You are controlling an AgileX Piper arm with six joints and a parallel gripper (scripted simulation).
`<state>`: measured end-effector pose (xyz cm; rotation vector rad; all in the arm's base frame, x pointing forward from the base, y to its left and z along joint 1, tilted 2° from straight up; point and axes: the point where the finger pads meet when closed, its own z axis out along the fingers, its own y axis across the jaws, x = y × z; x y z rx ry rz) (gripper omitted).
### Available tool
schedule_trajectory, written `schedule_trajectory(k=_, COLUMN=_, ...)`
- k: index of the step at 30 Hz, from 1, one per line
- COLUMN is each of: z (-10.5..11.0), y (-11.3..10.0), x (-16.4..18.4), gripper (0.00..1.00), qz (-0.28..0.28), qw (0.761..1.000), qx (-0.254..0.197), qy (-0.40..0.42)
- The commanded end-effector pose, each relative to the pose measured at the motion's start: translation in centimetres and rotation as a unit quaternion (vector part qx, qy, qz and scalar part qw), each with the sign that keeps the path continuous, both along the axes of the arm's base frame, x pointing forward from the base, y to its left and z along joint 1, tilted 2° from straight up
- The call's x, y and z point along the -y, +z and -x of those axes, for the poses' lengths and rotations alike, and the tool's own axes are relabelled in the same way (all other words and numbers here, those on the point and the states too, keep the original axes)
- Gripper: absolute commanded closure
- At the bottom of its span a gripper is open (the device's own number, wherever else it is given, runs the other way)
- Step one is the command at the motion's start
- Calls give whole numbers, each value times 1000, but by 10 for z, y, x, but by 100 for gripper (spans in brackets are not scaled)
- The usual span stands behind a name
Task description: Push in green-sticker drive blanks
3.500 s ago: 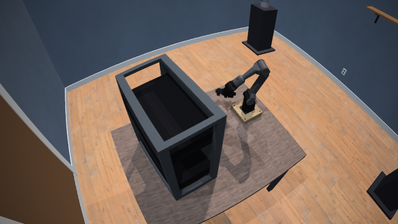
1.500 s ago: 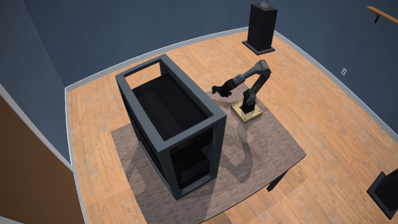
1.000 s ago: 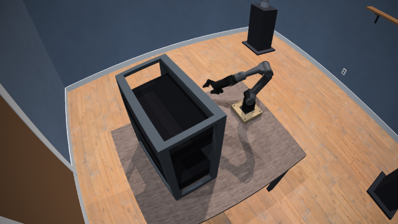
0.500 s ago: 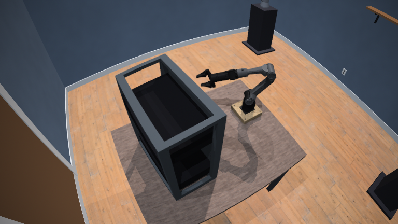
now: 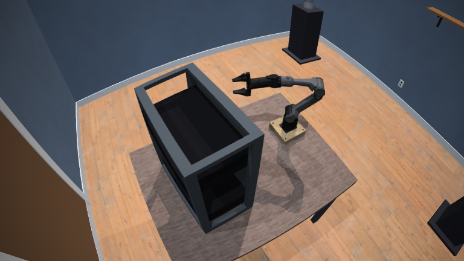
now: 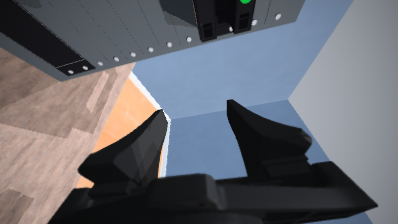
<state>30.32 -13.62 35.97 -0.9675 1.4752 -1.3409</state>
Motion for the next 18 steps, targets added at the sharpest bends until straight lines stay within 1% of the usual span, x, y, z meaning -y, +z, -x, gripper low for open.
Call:
schedule_trajectory(k=1, z=1, y=16, x=-11, gripper=0, qz=6, qw=999, qx=12, qy=30)
schedule_trajectory(k=5, z=5, y=34, x=-31, gripper=0, qz=18, qw=997, qx=28, qy=72)
schedule_trajectory(k=9, z=9, y=46, x=-50, gripper=0, qz=27, qw=993, qx=35, qy=109)
schedule_trajectory(k=12, z=13, y=53, x=-62, gripper=0, qz=33, qw=990, qx=36, qy=133)
schedule_trajectory(k=14, z=13, y=53, x=-62, gripper=0, qz=33, qw=990, qx=36, qy=133)
schedule_trajectory(k=18, z=18, y=58, x=-76, gripper=0, qz=39, qw=986, qx=35, qy=158)
